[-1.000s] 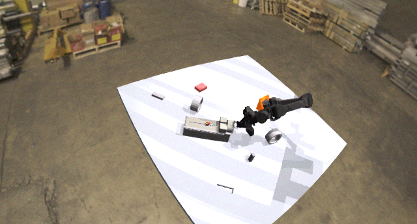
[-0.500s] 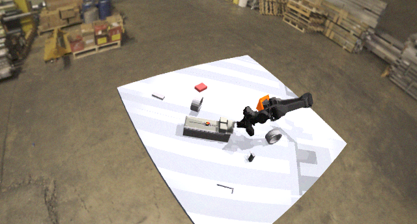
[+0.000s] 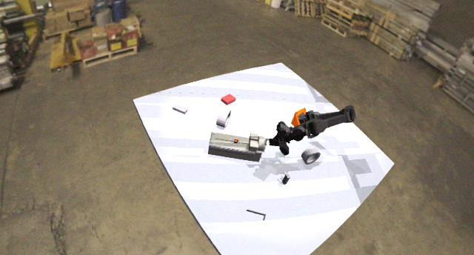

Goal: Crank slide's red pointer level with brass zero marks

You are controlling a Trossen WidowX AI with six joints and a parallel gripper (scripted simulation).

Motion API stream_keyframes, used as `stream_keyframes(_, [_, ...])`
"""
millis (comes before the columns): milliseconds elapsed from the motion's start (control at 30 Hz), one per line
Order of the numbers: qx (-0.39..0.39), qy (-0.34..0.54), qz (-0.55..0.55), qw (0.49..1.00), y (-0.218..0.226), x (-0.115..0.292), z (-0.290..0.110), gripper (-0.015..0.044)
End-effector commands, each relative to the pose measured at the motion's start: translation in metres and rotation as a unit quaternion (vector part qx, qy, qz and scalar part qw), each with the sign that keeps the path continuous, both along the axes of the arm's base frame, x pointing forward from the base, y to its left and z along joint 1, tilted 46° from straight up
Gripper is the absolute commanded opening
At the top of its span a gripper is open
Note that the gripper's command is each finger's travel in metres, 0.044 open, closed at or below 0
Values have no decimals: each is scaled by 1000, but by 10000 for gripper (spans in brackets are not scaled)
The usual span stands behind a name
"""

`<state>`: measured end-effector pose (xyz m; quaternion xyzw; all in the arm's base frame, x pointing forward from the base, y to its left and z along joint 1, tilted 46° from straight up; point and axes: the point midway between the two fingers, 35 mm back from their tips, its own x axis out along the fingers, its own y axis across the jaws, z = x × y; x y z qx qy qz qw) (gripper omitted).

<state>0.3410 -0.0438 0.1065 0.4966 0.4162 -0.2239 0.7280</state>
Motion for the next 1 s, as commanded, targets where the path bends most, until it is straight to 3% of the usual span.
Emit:
stream_keyframes(0, [0, -12, 3, 1000, 2, 6, 7, 0])
stream_keyframes(967, [0, -3, -2, 1000, 3, 6, 4, 0])
